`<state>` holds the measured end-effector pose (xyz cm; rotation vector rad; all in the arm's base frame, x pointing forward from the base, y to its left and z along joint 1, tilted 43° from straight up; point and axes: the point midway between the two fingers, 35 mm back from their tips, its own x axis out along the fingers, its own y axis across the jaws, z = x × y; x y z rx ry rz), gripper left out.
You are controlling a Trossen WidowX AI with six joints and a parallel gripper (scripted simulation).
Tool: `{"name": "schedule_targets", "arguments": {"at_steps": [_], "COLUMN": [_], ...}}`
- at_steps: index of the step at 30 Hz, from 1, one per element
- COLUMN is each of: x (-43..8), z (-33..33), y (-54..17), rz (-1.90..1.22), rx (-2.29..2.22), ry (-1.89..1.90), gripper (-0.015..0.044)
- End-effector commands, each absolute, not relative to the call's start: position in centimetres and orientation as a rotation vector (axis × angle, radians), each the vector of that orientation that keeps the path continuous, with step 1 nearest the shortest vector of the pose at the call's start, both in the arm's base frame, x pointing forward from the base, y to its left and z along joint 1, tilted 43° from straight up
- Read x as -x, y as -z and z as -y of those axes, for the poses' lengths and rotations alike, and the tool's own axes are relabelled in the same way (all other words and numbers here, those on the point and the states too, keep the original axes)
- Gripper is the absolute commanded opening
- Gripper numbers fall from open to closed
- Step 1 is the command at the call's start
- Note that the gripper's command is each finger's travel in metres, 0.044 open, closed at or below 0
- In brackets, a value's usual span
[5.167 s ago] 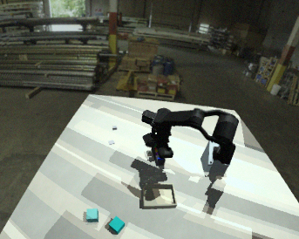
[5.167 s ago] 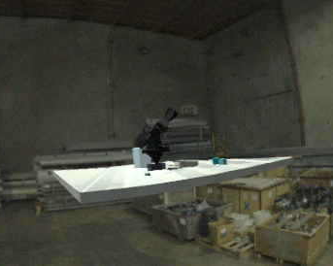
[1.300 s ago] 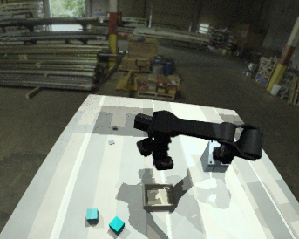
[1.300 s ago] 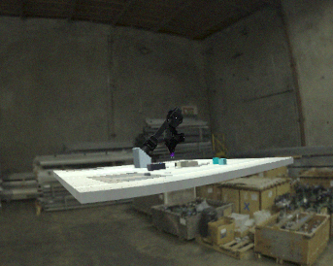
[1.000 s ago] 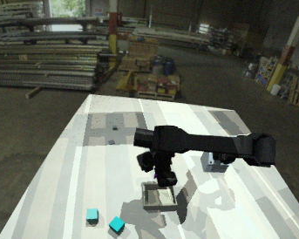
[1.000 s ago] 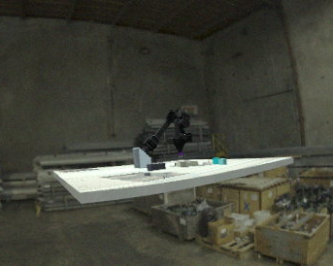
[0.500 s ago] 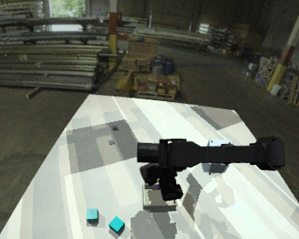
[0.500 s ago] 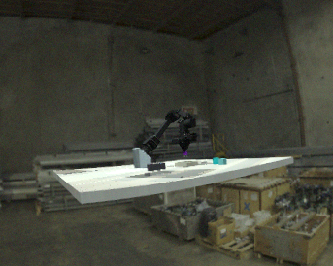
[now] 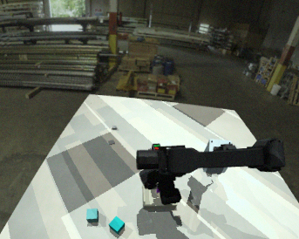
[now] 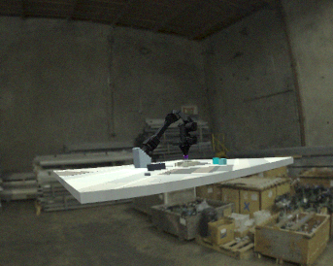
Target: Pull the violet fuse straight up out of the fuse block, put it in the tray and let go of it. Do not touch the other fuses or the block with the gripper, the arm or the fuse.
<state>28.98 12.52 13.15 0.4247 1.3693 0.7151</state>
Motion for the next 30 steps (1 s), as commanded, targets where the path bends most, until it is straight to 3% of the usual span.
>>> {"name": "schedule_targets", "arguments": {"at_steps": [1, 8, 21, 30], "x": [-28.9, -28.9, -28.9, -28.8], "z": [-13.0, -13.5, -13.1, -10.8], "y": [-12.5, -12.0, -12.5, -14.9], "rz": [-1.373, -1.373, -1.370, -1.374], "rx": [-0.428, -0.429, -0.427, -0.428], "ry": [-0.713, -0.714, -0.718, -0.712], "gripper": [0.0000, 0.0000, 0.0330, 0.0330]}}
